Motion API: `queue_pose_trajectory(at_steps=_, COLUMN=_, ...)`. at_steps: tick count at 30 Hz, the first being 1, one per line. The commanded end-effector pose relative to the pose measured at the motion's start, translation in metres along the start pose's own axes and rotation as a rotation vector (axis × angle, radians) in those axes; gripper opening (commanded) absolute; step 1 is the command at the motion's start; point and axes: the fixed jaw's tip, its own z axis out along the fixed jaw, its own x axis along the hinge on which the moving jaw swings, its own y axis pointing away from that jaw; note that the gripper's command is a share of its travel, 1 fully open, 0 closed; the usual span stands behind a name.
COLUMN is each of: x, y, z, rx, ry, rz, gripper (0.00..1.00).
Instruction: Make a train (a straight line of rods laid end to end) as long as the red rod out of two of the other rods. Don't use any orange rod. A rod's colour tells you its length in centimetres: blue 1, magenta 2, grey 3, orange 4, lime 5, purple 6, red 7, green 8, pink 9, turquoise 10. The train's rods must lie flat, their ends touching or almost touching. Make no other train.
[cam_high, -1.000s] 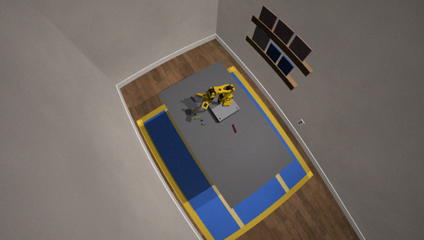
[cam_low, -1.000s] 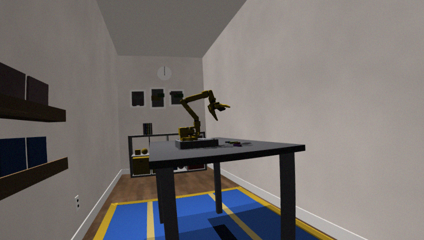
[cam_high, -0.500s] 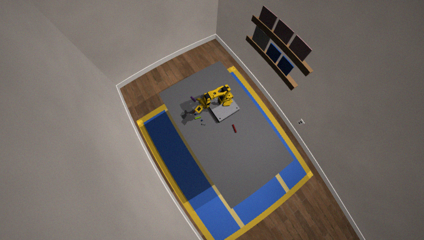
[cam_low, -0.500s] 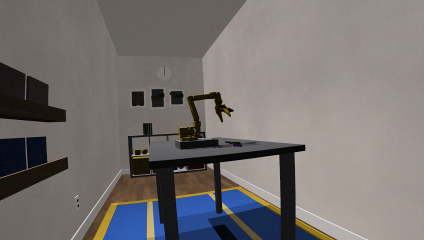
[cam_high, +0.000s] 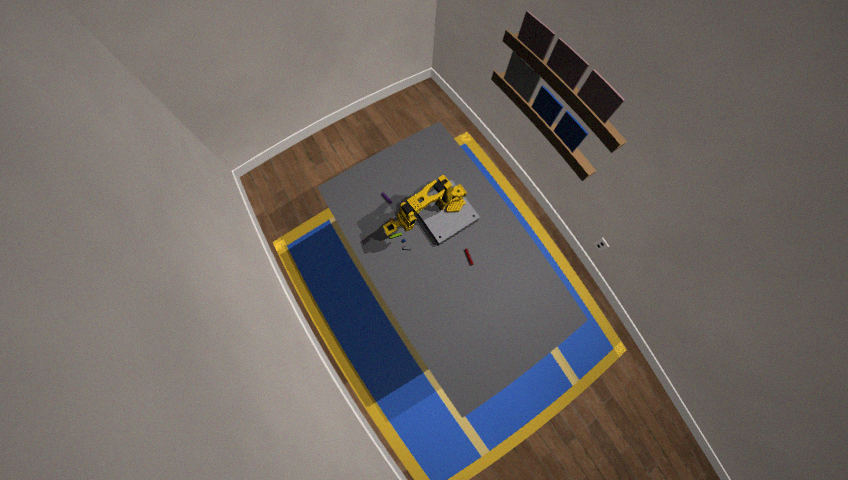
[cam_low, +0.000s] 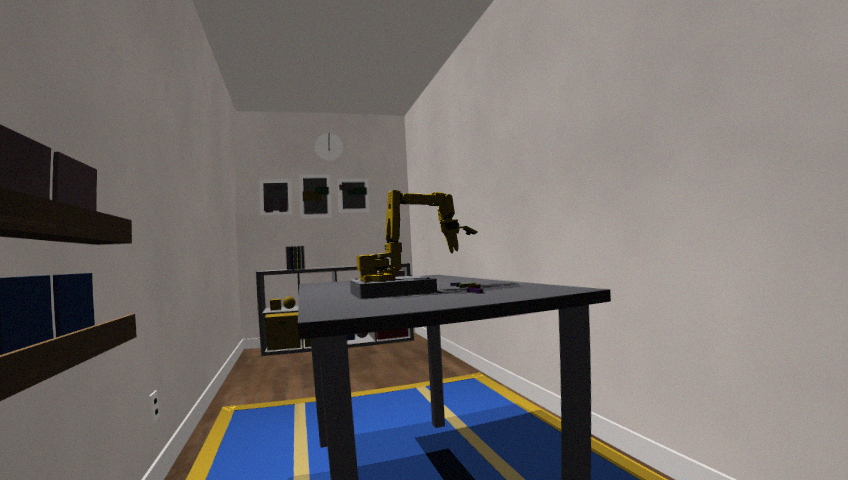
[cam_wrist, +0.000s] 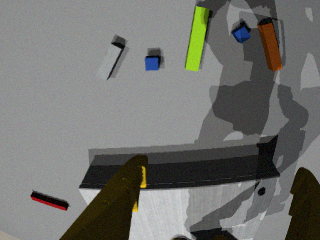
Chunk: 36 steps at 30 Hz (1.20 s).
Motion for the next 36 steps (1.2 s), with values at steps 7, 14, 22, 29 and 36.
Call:
queue_pose_trajectory(at_steps=7, x=-0.010, y=0.020, z=0.019, rx=0.012, ry=0.048, rz=0.203, gripper=0.31)
queue_pose_trajectory(at_steps=14, x=-0.012, y=0.033, z=0.034, rx=0.028, ry=0.073, rz=0.335, gripper=0.25)
queue_pose_trajectory(at_steps=22, x=-0.013, y=0.042, z=0.046, rx=0.044, ry=0.090, rz=0.431, gripper=0.21)
queue_pose_trajectory(at_steps=29, x=-0.012, y=0.045, z=0.050, rx=0.050, ry=0.095, rz=0.463, gripper=0.19)
queue_pose_trajectory(at_steps=36, x=-0.012, y=0.047, z=0.052, rx=0.053, ry=0.097, rz=0.479, gripper=0.19)
